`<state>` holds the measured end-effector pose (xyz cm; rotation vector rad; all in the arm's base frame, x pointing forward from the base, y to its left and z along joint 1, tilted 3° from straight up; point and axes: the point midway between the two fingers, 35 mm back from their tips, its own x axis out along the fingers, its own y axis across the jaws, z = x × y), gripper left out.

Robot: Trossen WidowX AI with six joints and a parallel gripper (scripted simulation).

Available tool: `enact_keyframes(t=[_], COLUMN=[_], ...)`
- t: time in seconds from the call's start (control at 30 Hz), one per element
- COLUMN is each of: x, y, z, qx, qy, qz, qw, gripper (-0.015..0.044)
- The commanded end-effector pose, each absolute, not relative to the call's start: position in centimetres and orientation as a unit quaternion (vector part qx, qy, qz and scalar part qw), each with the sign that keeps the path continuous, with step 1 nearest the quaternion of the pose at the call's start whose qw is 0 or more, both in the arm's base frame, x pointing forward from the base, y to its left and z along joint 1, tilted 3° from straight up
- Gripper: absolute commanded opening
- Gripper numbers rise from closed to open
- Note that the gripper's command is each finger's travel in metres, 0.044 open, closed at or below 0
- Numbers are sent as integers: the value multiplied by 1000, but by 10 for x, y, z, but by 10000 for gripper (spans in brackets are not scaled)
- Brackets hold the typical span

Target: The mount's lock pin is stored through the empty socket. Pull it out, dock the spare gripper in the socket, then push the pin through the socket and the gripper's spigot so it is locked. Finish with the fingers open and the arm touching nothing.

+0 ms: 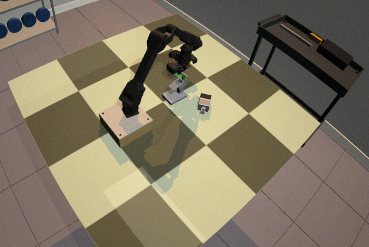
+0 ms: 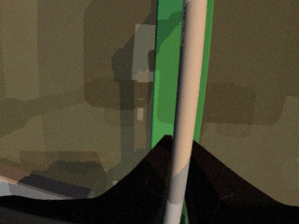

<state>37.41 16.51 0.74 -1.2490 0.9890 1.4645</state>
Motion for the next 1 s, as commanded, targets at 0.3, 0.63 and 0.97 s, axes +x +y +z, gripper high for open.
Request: enact_keyframes(t=[0.3, 0.63, 0.97], x=[373, 374, 374], y=[165, 165, 165], z=[3, 7, 7], qx=[-509, -510, -510], qy=[405, 404, 404], qz=[599, 598, 598], qw=[467, 469, 469], gripper=[0, 26, 289])
